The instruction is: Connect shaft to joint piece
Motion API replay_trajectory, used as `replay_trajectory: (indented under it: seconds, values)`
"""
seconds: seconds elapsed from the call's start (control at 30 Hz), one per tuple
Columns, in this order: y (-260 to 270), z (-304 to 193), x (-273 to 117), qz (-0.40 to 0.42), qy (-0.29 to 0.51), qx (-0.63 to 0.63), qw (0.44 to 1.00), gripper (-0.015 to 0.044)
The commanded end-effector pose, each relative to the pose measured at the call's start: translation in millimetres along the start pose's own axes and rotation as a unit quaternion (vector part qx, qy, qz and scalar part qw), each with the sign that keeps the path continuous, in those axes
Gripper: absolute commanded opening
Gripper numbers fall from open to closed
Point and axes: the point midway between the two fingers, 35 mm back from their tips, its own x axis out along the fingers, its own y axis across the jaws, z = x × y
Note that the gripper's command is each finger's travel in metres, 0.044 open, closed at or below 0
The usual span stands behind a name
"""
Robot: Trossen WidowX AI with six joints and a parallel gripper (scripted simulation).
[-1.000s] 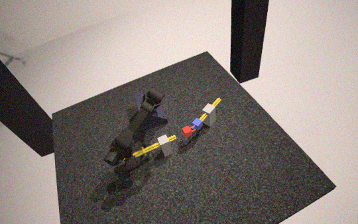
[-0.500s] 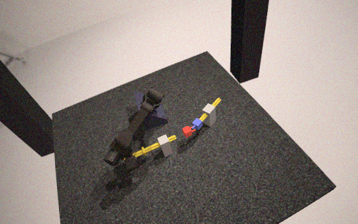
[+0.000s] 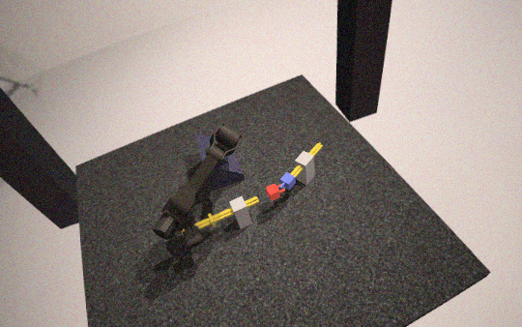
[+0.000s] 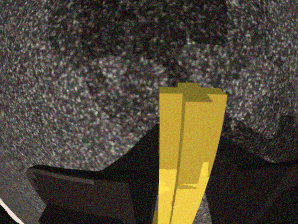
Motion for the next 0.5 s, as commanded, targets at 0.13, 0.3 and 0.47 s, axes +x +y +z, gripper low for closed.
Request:
replay_trajectory:
  seconds: [0.13,0.3,0.47]
  values:
    - [1,-13,0,0.017,0.000,0.002,1.000,0.0000]
    - [1,-20,0,0.021,0.001,0.003,1.000,0.0000]
    - [1,-27,0,0.022,0.001,0.003,1.000,0.0000]
